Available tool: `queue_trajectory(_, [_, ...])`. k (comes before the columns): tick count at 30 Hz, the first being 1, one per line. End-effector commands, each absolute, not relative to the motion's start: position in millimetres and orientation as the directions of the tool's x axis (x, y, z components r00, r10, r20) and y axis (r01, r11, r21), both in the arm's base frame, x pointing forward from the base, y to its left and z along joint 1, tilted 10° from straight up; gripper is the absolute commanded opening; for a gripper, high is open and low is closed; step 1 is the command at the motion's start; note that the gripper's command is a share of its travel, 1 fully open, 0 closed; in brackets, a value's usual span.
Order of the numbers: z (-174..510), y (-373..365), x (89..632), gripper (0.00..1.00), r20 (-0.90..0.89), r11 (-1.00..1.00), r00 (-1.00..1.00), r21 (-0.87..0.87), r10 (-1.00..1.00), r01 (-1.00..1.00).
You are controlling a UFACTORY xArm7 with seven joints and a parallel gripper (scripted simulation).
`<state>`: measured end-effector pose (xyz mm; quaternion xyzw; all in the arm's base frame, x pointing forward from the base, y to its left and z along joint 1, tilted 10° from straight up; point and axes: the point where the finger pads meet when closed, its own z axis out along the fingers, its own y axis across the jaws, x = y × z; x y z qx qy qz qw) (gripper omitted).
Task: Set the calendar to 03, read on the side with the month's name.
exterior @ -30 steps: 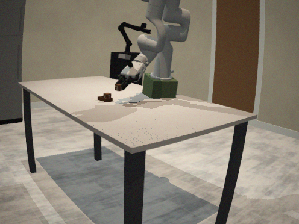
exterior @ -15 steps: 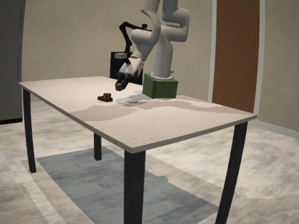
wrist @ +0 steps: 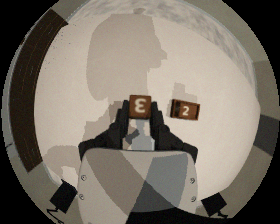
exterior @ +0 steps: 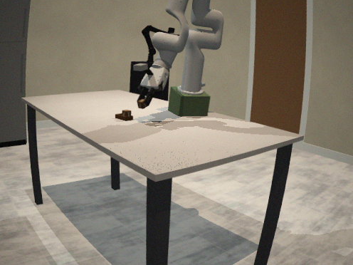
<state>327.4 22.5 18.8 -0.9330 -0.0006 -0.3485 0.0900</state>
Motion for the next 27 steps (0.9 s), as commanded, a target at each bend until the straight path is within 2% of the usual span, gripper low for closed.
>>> queue_trajectory(1, [18,25,328,0.27,0.595,-0.98,0.802,-0.186,-0.054,0.071])
queue_trajectory(7, [23,19,331,0.27,0.507,-0.986,0.861,-0.158,-0.031,0.057])
queue_trajectory(18, [28,20,336,0.27,0.482,-0.985,0.876,-0.161,-0.027,0.058])
queue_trajectory(27, [29,21,338,0.27,0.305,-0.985,0.952,-0.164,0.004,0.057])
